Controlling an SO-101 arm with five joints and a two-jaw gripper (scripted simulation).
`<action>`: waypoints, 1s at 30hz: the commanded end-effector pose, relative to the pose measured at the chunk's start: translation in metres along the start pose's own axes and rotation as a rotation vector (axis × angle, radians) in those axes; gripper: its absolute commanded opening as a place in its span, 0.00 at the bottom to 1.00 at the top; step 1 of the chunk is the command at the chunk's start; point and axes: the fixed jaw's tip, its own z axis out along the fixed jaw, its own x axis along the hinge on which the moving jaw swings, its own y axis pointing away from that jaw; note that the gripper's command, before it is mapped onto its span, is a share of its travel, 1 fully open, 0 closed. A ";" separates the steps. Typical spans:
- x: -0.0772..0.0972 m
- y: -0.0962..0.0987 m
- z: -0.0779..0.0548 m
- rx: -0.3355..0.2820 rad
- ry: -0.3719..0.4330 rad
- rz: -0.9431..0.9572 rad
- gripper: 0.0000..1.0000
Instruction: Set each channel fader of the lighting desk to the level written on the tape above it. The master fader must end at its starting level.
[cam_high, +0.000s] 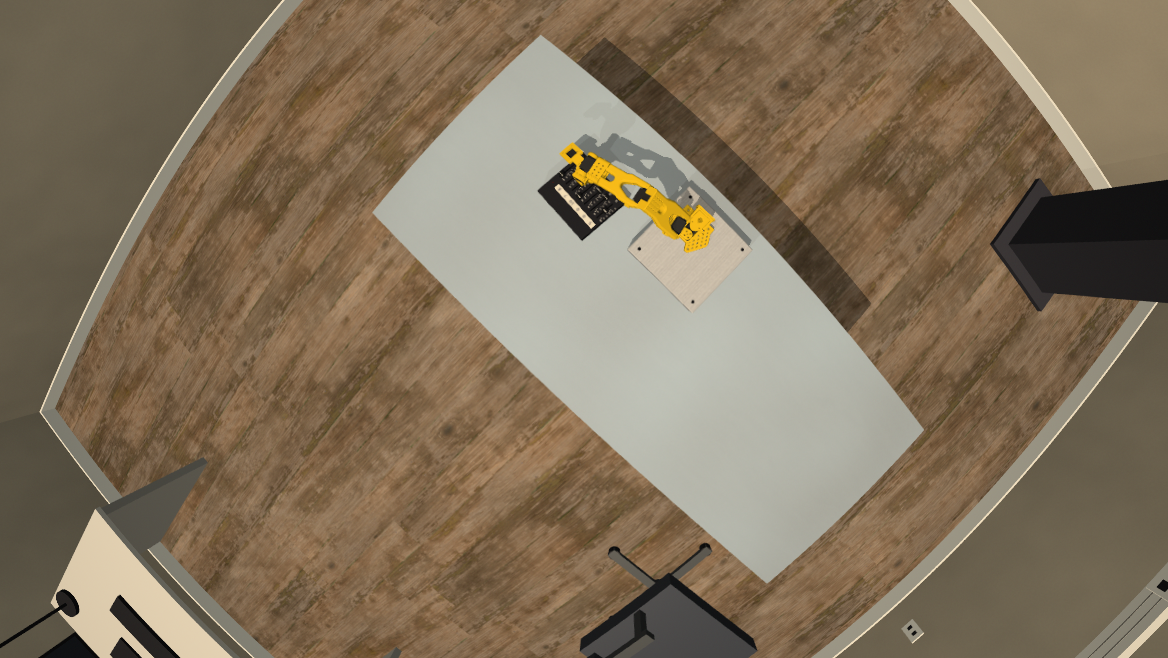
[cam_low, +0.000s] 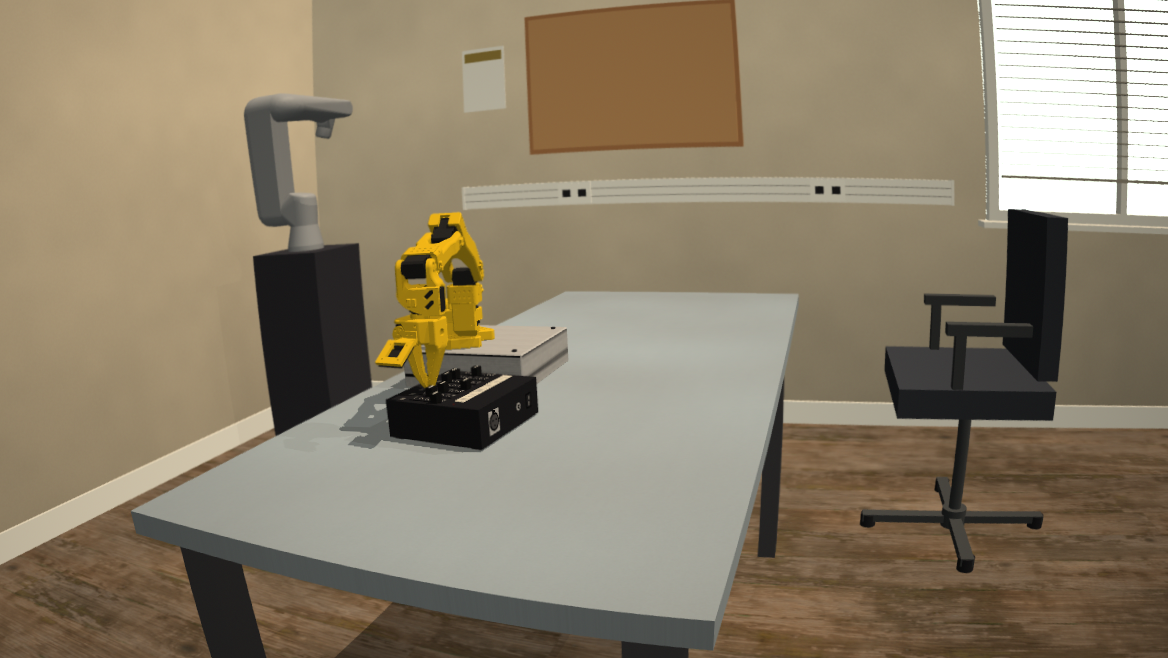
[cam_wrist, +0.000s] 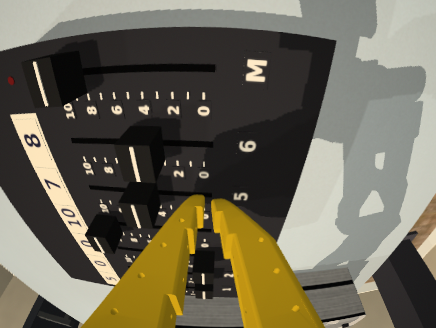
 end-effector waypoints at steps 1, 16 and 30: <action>0.003 -0.002 0.006 0.003 0.014 0.003 0.00; 0.002 -0.002 0.005 0.003 0.014 0.003 0.00; 0.002 -0.001 0.005 0.003 0.014 0.003 0.00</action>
